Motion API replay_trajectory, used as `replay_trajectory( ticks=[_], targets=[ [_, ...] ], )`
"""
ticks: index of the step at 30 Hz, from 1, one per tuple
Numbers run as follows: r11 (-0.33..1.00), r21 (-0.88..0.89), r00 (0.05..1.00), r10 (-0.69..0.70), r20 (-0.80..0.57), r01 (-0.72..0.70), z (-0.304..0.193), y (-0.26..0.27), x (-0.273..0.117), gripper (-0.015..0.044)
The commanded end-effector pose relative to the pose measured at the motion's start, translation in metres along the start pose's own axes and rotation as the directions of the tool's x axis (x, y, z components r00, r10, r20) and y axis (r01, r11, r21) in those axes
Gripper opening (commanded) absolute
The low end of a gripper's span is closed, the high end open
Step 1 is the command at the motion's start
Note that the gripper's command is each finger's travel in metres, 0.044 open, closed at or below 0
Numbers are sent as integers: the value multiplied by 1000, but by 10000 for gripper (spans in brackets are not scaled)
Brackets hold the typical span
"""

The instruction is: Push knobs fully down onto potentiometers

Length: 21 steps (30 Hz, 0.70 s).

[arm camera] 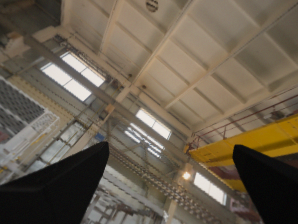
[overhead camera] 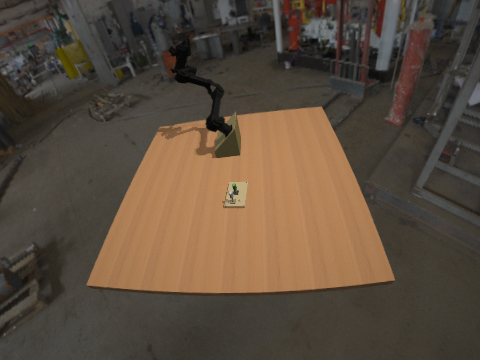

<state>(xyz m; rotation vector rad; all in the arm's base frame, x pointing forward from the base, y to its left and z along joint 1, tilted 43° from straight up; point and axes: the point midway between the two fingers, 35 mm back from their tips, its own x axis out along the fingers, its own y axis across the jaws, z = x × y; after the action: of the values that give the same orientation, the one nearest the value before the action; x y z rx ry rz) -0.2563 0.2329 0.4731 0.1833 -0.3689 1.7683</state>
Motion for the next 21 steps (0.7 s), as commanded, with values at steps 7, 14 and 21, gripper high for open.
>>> replay_trajectory(
  ticks=[7, 14, 21],
  targets=[
    [999, 50, 995, 2, 104, -7, 38, -19, -10, 216],
    [994, 109, 972, -14, 235, -12, 83, -48, -27, 33],
    [987, 164, 931, -54, 361, -7, 123, -83, -47, 0]
  ],
)
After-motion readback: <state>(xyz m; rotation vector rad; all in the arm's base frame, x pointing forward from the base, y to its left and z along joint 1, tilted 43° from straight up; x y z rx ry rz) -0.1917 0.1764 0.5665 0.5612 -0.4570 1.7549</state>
